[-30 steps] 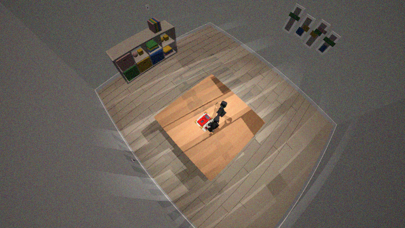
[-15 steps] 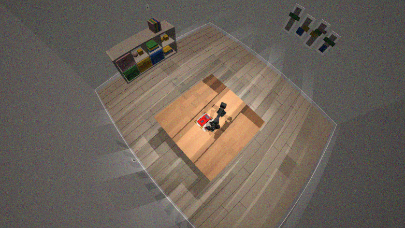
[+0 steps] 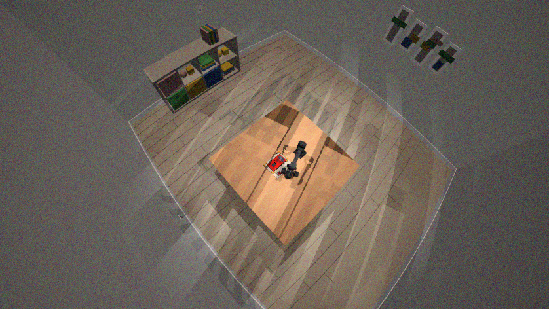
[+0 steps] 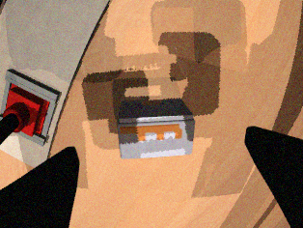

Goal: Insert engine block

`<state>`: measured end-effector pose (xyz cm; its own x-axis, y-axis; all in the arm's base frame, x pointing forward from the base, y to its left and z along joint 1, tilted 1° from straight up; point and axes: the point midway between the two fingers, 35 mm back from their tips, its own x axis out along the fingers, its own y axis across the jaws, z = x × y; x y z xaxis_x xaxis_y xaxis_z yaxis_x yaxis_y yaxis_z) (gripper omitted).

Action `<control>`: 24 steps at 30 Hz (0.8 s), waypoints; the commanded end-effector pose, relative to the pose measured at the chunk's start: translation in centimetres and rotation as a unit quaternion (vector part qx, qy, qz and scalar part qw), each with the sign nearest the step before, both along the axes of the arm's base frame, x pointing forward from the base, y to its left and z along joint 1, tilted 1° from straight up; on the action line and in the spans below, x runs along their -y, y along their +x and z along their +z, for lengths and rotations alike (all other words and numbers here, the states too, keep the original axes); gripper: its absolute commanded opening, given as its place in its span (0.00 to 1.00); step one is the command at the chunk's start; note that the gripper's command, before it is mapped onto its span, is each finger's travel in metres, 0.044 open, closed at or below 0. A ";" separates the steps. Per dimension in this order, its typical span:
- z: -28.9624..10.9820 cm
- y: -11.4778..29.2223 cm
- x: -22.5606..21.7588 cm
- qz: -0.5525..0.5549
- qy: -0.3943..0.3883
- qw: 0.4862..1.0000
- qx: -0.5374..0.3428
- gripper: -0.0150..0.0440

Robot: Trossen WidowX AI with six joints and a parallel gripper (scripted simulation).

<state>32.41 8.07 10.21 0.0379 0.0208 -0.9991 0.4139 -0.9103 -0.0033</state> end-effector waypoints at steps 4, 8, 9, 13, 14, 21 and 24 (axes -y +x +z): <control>0.2 0.1 -0.1 -0.028 -0.005 1.000 -0.009 1.00; 0.2 1.3 -0.5 -0.028 -0.005 1.000 -0.009 1.00; 0.1 1.3 -0.5 -0.028 -0.005 1.000 -0.009 1.00; -1.3 1.3 -0.5 -0.028 -0.005 1.000 -0.009 1.00; -1.3 1.3 -0.5 -0.028 -0.005 1.000 -0.009 1.00; -2.2 1.3 -0.5 -0.028 -0.005 1.000 -0.009 1.00; -2.7 1.4 -0.5 -0.028 -0.005 1.000 -0.009 1.00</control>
